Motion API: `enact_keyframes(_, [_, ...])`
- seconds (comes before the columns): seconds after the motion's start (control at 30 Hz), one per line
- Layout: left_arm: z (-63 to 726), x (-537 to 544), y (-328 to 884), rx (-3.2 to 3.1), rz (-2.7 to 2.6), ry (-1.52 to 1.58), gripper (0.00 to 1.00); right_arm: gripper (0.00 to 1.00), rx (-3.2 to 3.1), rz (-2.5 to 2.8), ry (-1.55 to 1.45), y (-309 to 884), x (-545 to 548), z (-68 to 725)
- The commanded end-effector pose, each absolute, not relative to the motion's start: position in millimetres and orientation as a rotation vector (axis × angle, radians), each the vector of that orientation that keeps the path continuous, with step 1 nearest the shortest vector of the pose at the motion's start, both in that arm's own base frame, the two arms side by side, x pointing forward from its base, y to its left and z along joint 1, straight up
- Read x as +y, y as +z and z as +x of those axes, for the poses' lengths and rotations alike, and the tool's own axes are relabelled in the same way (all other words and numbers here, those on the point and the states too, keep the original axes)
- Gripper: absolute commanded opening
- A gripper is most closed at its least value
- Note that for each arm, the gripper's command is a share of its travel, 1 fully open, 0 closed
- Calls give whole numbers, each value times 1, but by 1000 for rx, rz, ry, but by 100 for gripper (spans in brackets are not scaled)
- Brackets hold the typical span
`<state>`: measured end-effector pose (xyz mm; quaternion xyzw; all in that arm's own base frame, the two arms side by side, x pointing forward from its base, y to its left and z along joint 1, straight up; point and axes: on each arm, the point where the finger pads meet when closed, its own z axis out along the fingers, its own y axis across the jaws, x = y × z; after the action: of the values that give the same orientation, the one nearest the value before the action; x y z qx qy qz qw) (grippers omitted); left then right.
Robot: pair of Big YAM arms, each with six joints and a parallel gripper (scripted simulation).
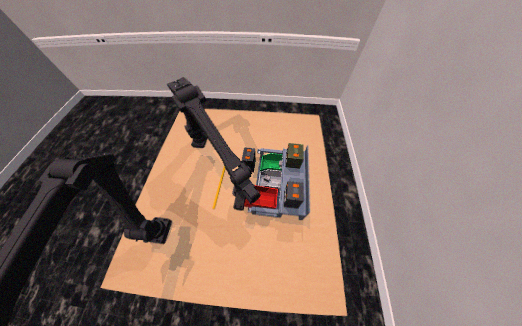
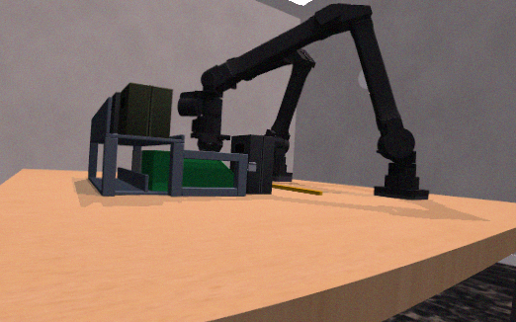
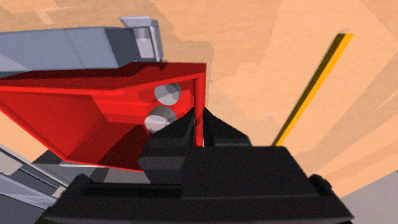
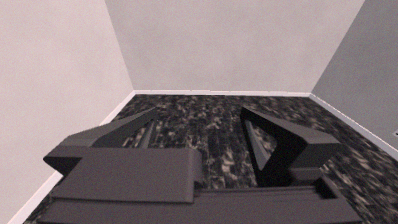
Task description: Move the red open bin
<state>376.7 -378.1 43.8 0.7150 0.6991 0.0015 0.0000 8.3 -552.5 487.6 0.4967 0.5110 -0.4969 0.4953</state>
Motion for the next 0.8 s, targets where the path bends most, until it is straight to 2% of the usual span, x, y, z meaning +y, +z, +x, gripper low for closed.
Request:
enact_keyframes(0.0, [362, -387, 63, 2170, 2213, -2, 0, 100, 1212, 1205, -1205, 501, -545, 3])
enact_keyframes(0.77, [314, -385, 61, 2177, 2219, -6, 0, 100, 1212, 1205, -1205, 501, -545, 3])
